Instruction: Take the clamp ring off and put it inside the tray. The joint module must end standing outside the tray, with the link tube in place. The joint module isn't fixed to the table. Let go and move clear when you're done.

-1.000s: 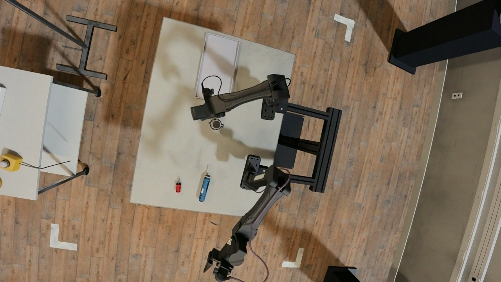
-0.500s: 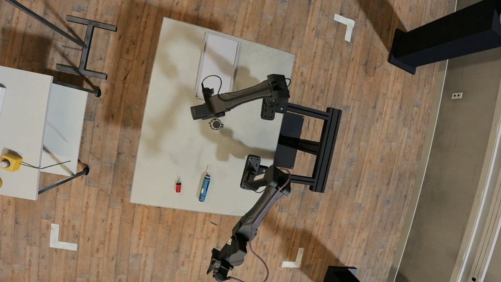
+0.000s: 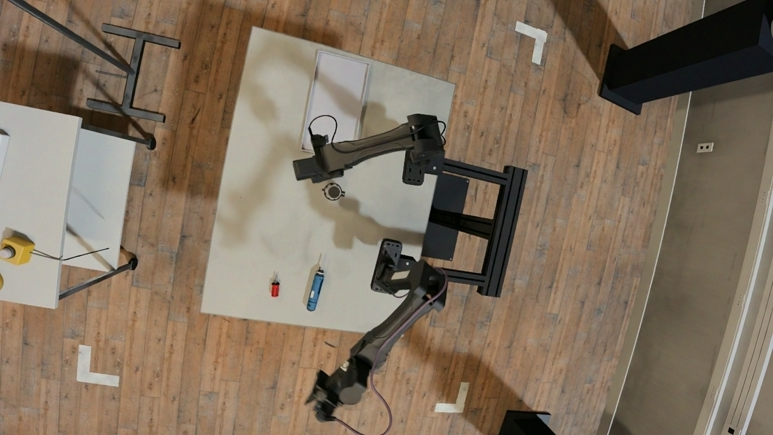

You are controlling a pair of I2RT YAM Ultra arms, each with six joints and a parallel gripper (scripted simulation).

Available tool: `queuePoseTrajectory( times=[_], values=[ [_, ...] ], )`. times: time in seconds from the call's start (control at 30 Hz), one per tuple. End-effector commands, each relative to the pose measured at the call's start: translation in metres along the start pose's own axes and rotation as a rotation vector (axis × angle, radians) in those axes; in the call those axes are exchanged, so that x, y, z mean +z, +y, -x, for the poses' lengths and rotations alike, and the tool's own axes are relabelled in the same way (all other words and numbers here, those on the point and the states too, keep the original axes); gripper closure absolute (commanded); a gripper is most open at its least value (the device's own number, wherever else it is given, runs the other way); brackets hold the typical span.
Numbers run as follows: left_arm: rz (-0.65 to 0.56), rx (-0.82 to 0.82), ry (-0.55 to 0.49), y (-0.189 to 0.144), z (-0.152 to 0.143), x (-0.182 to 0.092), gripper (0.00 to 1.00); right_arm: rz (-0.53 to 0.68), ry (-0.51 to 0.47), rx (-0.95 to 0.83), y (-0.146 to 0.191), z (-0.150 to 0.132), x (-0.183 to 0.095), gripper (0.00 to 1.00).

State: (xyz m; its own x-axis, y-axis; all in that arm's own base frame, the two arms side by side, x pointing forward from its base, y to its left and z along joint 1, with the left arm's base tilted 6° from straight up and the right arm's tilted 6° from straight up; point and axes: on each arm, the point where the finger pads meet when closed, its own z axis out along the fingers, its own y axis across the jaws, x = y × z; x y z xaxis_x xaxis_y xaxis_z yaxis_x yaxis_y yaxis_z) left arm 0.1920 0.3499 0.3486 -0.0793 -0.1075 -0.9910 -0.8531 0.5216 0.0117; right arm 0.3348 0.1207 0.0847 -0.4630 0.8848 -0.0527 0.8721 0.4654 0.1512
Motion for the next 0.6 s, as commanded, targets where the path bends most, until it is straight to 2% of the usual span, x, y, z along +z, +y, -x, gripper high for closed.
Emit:
queuePoseTrajectory(
  times=[0.0,0.03,0.1,0.2,0.27,0.3,0.37,0.57],
  values=[
    [-0.141,0.024,0.070,-0.036,-0.028,0.027,0.70,-0.019,0.049,-0.082,-0.003,-0.002,0.011,0.70],
    [-0.172,0.029,0.069,-0.045,-0.025,0.033,0.70,-0.015,0.058,-0.097,0.000,-0.001,0.012,0.70],
    [-0.237,0.036,0.116,-0.063,-0.045,0.045,0.70,-0.034,0.073,-0.116,-0.007,-0.002,0.021,0.70],
    [-0.229,0.034,0.116,-0.059,-0.045,0.046,0.70,0.018,0.063,-0.126,0.005,-0.003,0.001,0.70],
    [-0.229,0.034,0.116,-0.059,-0.045,0.046,0.70,0.018,0.063,-0.126,0.005,-0.003,0.001,0.70],
    [-0.269,0.039,0.132,-0.072,-0.055,0.037,0.70,-0.020,0.080,-0.129,-0.004,-0.001,0.019,0.70],
    [-0.336,0.036,0.246,-0.091,-0.101,0.043,0.70,-0.042,0.105,-0.155,-0.011,-0.003,0.028,0.70],
    [-0.529,0.051,0.367,-0.148,-0.159,0.043,0.70,-0.062,0.171,-0.232,-0.020,-0.003,0.041,0.70]
  ],
)
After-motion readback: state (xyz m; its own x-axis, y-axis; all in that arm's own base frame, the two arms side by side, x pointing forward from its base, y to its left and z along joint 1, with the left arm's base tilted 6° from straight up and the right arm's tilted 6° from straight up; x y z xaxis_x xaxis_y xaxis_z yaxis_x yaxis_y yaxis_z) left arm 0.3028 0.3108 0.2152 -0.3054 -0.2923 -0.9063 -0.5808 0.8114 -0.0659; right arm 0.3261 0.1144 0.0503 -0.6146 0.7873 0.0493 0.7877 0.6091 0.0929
